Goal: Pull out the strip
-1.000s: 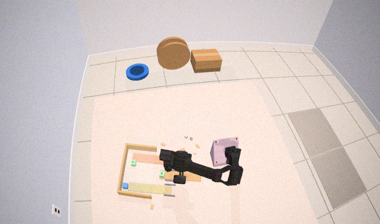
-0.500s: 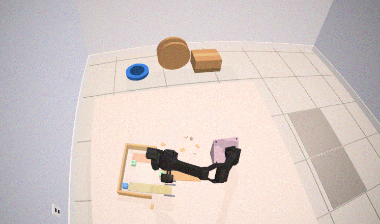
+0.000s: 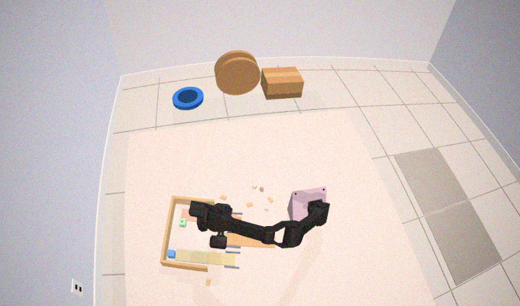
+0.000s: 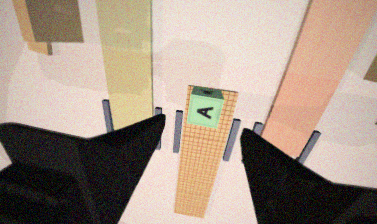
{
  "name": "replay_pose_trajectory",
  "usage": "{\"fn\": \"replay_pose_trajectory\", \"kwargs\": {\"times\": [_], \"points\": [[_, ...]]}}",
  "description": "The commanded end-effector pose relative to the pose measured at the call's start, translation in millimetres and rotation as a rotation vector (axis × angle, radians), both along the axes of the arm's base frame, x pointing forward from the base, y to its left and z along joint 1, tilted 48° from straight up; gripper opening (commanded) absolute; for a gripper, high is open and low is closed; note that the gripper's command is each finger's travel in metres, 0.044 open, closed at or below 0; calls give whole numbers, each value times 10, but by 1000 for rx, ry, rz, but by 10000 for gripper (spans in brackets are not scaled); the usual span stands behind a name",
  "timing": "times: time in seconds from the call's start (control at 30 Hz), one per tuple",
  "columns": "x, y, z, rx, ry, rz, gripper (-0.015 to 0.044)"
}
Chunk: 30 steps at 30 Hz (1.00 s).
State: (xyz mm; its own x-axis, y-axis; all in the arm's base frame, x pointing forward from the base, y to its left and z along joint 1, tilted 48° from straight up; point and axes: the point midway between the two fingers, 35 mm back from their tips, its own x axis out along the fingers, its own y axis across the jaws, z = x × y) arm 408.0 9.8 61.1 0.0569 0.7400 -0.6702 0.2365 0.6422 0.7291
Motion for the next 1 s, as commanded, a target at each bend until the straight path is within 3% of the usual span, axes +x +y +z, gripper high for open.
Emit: {"fn": "replay_pose_trajectory", "kwargs": {"times": [0.0,0.97], "points": [[4,48,-62,3,12,-2,250],[27,376,-340,6,11,-2,250]]}}
